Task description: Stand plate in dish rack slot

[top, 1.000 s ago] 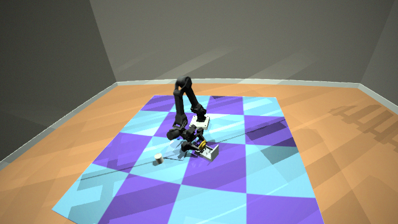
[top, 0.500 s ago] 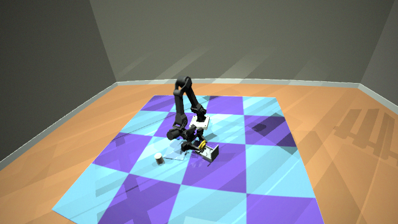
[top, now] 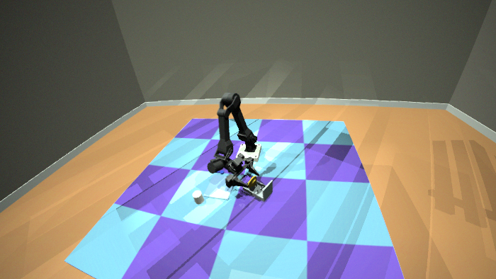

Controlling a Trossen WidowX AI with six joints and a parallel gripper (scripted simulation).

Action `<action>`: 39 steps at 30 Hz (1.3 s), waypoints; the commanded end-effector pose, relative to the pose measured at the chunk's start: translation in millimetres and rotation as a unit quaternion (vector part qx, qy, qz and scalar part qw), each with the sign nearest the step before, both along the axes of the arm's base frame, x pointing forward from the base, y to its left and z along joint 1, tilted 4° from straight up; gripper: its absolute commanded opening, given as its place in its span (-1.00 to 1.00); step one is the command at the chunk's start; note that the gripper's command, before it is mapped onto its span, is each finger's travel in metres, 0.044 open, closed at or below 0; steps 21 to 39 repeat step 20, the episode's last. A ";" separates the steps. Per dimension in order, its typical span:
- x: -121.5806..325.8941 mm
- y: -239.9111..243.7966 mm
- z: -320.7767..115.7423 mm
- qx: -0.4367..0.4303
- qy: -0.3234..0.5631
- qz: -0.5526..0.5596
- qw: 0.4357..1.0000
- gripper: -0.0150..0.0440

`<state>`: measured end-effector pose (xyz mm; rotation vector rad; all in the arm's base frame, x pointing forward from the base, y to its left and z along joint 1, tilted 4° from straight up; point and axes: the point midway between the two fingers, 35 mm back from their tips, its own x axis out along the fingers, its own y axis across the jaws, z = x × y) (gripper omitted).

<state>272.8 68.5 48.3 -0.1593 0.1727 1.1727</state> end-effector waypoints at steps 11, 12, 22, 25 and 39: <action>1.6 3.5 109.4 -0.001 -0.024 -0.001 1.000 0.86; 1.6 3.5 109.4 -0.001 -0.024 -0.001 1.000 0.86; 14.1 -5.6 113.0 -0.047 0.065 -0.050 0.996 0.86; 14.1 -5.6 113.0 -0.047 0.065 -0.050 0.996 0.86; 14.1 -5.6 113.0 -0.047 0.065 -0.050 0.996 0.86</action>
